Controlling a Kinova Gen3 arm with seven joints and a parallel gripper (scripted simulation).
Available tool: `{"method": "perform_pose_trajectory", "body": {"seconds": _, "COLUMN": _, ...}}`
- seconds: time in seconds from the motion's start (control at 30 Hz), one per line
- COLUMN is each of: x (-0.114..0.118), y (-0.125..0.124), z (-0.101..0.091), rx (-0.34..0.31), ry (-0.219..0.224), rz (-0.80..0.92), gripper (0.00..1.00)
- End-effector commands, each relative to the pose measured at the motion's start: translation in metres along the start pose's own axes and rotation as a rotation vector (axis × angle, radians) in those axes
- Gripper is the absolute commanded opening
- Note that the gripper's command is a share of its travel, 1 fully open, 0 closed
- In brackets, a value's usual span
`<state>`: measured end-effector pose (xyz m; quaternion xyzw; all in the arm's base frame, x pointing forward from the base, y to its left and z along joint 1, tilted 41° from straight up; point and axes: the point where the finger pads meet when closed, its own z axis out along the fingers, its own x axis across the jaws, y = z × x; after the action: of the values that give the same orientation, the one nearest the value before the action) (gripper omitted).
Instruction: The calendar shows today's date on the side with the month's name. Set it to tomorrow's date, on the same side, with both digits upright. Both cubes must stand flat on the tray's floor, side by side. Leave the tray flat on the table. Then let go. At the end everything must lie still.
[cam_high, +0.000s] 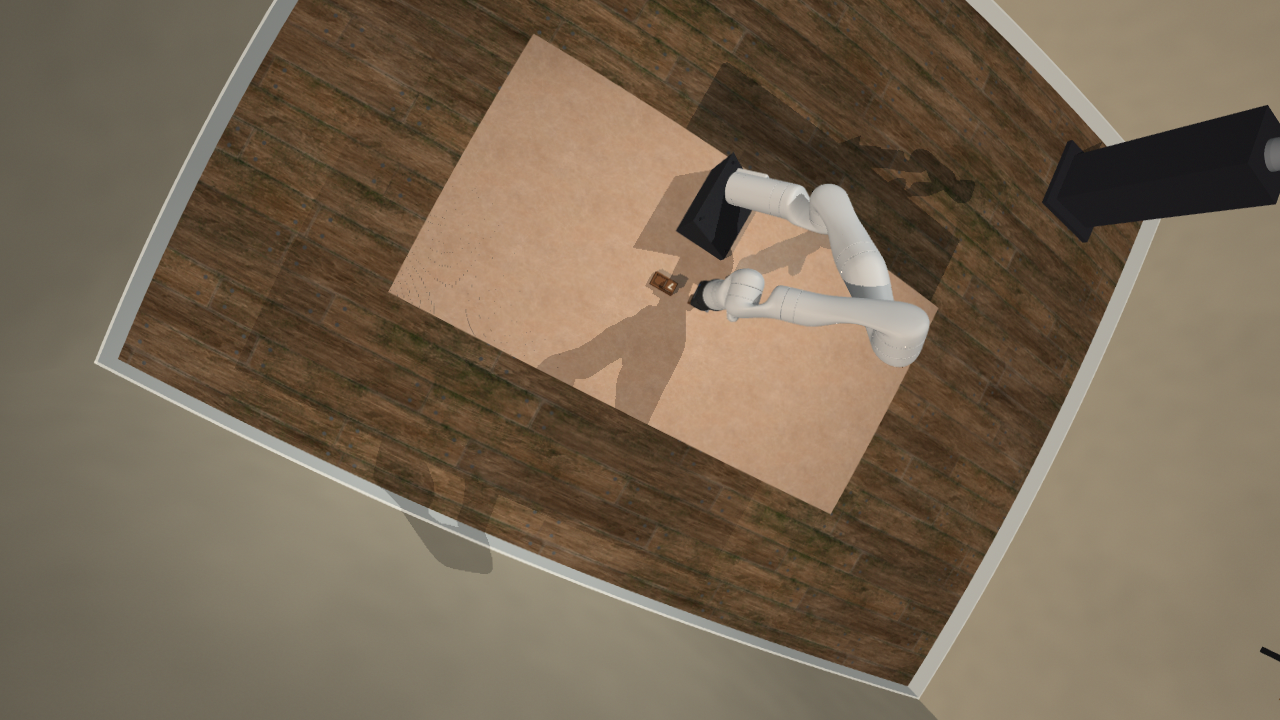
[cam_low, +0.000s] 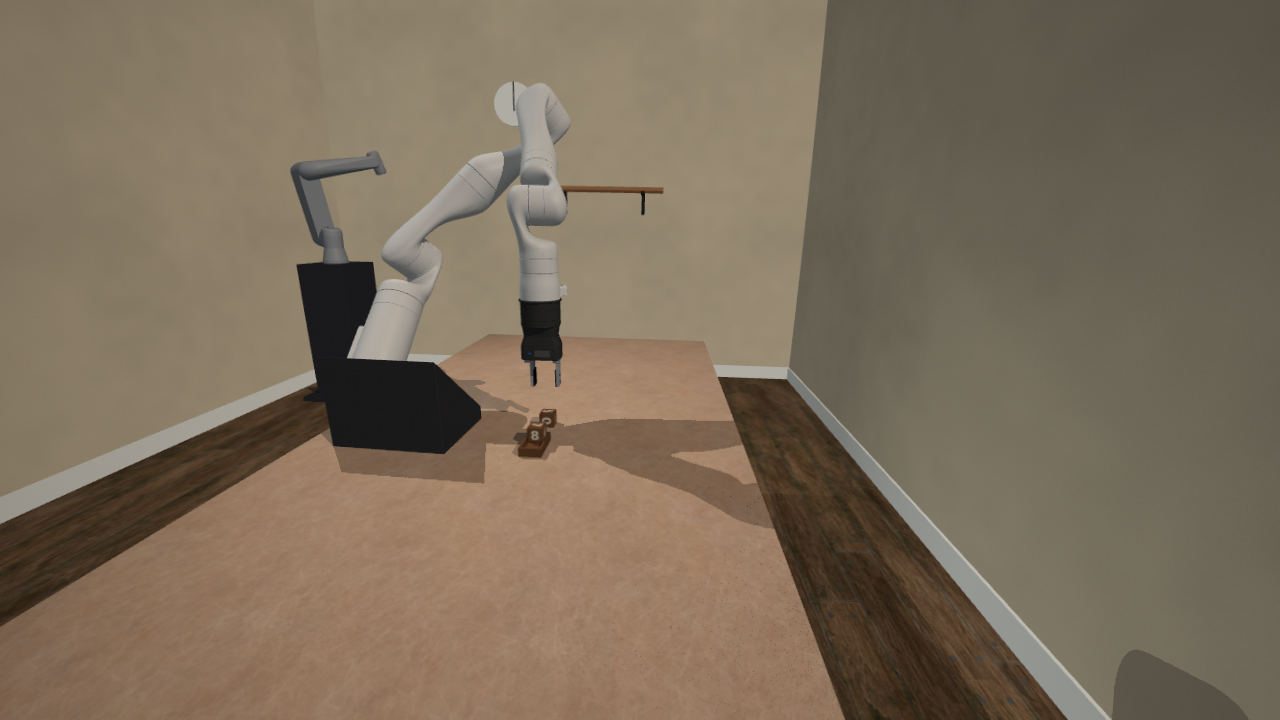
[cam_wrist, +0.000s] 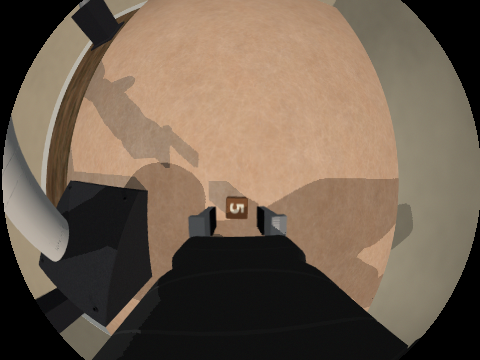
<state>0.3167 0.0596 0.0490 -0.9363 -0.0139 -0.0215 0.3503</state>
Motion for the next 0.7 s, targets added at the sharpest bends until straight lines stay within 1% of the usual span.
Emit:
{"method": "perform_pose_trajectory", "body": {"seconds": 0.0, "x": 0.0004, "y": 0.0003, "z": -0.0005, "rx": -0.001, "ry": 0.001, "rz": 0.0, "gripper": 0.87}}
{"method": "perform_pose_trajectory", "body": {"seconds": 0.67, "x": 0.0004, "y": 0.0002, "z": 0.0013, "rx": 0.0, "ry": 0.001, "rz": 0.011, "gripper": 0.87}}
